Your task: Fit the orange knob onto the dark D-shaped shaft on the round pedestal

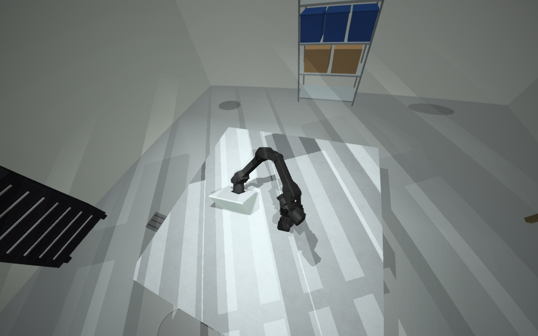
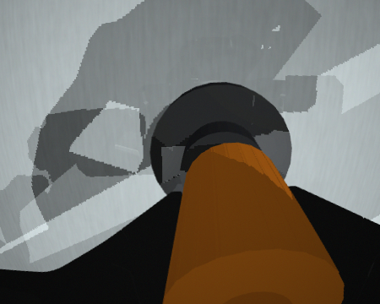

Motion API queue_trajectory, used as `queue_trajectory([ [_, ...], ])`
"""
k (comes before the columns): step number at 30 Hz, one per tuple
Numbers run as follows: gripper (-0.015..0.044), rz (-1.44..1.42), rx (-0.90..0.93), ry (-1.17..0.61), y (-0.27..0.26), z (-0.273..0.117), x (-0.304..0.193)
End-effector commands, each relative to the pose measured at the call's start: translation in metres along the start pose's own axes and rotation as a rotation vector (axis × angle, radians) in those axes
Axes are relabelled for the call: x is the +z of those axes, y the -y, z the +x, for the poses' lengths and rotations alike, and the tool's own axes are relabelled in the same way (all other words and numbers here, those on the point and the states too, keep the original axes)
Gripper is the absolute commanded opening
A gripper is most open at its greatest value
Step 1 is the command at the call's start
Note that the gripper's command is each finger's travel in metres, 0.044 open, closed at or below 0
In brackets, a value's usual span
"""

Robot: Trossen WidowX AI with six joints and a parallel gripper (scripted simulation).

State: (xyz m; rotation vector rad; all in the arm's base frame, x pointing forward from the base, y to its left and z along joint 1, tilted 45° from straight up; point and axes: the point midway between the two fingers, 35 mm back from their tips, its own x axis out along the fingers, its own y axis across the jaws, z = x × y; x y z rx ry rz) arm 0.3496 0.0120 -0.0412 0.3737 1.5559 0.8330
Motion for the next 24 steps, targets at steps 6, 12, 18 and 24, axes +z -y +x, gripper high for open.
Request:
queue_trajectory([
  [6, 0.0, 0.006, 0.002, 0.006, 0.0005, 0.0005, 0.0003],
  [12, 0.0, 0.006, 0.002, 0.006, -0.0007, -0.004, -0.0013],
  [18, 0.0, -0.163, 0.001, 0.006, -0.0027, -0.0053, -0.0031],
  [24, 0.0, -0.204, 0.001, 0.006, -0.0034, -0.0056, -0.0035],
])
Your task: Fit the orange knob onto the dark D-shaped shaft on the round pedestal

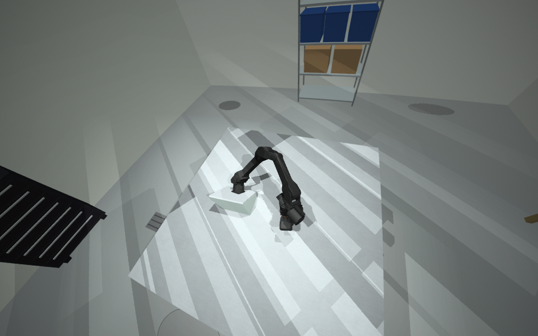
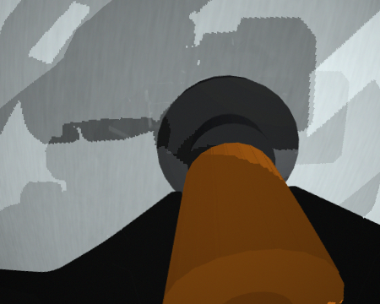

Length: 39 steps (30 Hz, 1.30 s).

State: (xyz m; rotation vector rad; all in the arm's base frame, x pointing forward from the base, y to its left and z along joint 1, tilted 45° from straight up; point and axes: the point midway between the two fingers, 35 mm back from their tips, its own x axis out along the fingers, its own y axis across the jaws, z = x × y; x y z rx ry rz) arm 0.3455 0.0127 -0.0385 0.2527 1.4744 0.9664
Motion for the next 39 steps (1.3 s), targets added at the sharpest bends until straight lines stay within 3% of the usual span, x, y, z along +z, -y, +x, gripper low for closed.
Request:
queue_trajectory([
  [1, 0.0, -0.031, -0.007, 0.009, 0.0, -0.0048, 0.0003],
  [39, 0.0, -0.086, -0.008, 0.009, 0.0039, -0.0036, 0.0009],
])
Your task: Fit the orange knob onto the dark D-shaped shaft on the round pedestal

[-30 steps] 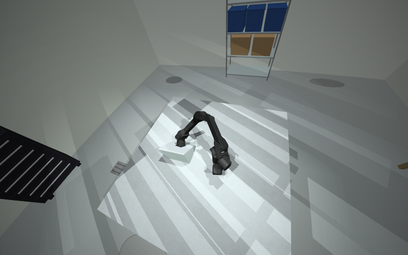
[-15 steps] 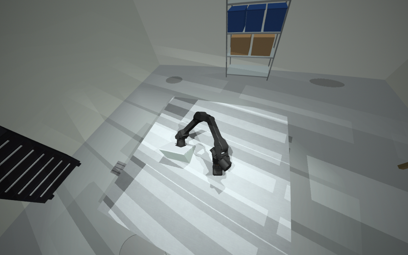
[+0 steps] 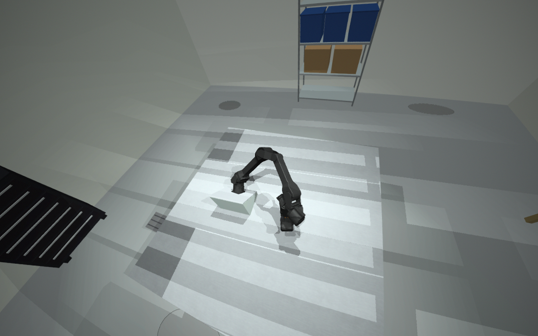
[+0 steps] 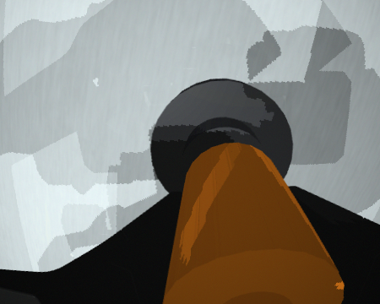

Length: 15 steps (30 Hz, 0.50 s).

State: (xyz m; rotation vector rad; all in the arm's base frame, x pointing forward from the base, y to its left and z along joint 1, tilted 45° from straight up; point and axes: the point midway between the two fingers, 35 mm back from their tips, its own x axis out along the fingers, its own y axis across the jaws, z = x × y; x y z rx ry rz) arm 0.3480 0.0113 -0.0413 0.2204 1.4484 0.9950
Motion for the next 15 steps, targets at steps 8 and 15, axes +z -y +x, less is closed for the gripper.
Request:
queue_trajectory([
  [8, 0.0, -0.196, -0.005, 0.005, -0.0039, -0.0054, -0.0002],
  [15, 0.0, -0.197, -0.006, 0.005, -0.0026, -0.0048, 0.0011],
])
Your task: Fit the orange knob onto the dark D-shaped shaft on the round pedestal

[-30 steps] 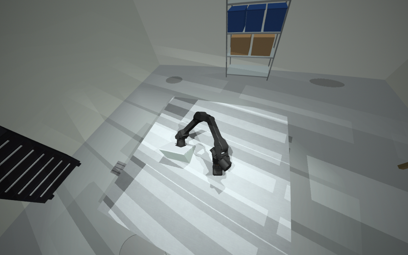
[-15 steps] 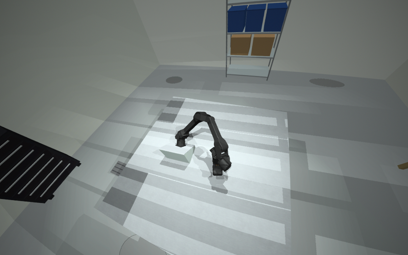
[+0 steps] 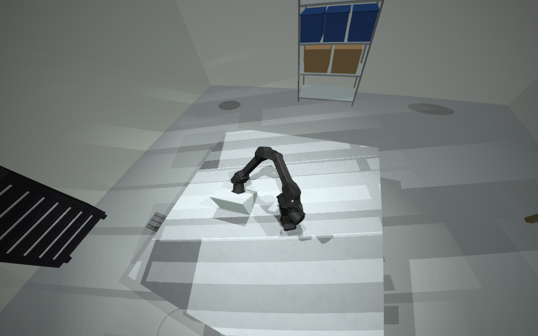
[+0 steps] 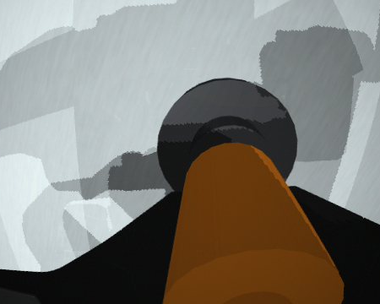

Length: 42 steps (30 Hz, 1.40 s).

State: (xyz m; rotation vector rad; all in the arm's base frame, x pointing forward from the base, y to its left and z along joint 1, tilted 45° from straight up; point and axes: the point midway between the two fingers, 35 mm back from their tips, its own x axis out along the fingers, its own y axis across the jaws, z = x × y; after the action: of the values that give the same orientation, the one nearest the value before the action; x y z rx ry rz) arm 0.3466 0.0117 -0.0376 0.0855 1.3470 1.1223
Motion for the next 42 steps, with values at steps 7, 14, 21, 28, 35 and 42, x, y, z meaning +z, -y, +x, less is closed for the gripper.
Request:
queue_trajectory([
  [7, 0.0, -0.011, -0.006, 0.005, 0.0032, -0.0004, 0.0009],
  [14, 0.0, -0.011, -0.006, 0.005, 0.003, -0.0006, -0.0002],
  [21, 0.0, -0.011, -0.006, 0.005, 0.0022, 0.0026, -0.0006],
  [28, 0.0, -0.011, -0.006, 0.005, 0.0017, 0.0002, 0.0001],
  [35, 0.0, -0.065, -0.006, 0.005, 0.0011, -0.0023, 0.0016],
  [42, 0.0, -0.221, -0.007, 0.004, 0.0031, -0.0031, 0.003],
])
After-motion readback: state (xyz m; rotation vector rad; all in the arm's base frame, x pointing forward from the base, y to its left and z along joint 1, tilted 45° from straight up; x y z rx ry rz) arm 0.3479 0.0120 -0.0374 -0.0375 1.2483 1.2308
